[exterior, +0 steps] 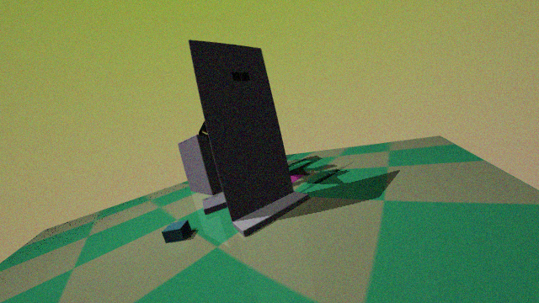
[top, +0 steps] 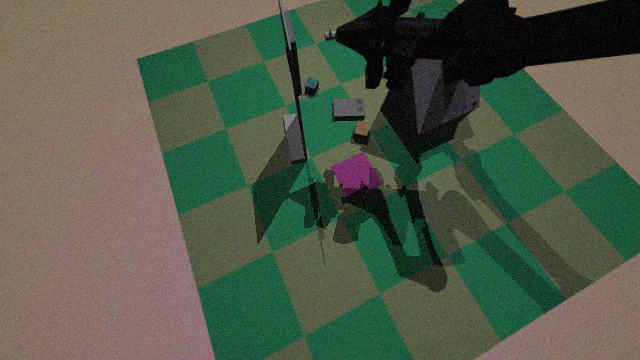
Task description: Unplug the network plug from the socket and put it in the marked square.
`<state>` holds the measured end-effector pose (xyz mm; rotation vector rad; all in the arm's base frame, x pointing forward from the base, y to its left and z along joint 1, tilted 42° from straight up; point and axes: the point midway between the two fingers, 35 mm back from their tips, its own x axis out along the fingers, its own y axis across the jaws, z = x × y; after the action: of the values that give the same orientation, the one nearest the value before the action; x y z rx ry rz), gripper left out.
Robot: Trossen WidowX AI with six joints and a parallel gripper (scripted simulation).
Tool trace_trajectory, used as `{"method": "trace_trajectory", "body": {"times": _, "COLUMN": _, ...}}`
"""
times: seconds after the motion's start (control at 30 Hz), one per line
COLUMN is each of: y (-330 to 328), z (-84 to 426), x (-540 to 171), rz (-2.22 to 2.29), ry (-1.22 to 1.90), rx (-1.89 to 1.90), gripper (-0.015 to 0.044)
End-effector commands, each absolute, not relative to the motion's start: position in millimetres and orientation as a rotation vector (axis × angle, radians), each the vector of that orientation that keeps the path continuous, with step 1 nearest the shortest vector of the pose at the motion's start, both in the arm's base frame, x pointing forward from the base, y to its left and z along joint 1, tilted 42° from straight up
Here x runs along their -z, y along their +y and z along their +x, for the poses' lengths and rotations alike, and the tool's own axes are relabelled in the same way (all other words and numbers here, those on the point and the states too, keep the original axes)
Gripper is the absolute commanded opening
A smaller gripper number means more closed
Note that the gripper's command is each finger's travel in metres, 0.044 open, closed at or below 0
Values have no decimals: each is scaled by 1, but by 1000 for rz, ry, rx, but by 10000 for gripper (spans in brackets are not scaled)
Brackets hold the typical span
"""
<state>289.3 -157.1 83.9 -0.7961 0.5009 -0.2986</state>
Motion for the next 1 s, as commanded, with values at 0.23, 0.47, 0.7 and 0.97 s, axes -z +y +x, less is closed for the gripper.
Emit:
{"method": "trace_trajectory", "body": {"times": 0.23, "y": -168, "z": 281, "x": -103, "rz": -808, "ry": 499, "rx": 294, "gripper": 0}}
{"method": "trace_trajectory", "body": {"times": 0.47, "y": -174, "z": 273, "x": -114, "rz": -812, "ry": 500, "rx": 291, "gripper": 0}}
{"method": "trace_trajectory", "body": {"times": 0.7, "y": -165, "z": 279, "x": -111, "rz": -822, "ry": 491, "rx": 241, "gripper": 0}}
{"method": "trace_trajectory", "body": {"times": 0.97, "y": -129, "z": 301, "x": -98, "rz": -857, "ry": 454, "rx": 54, "gripper": 0}}
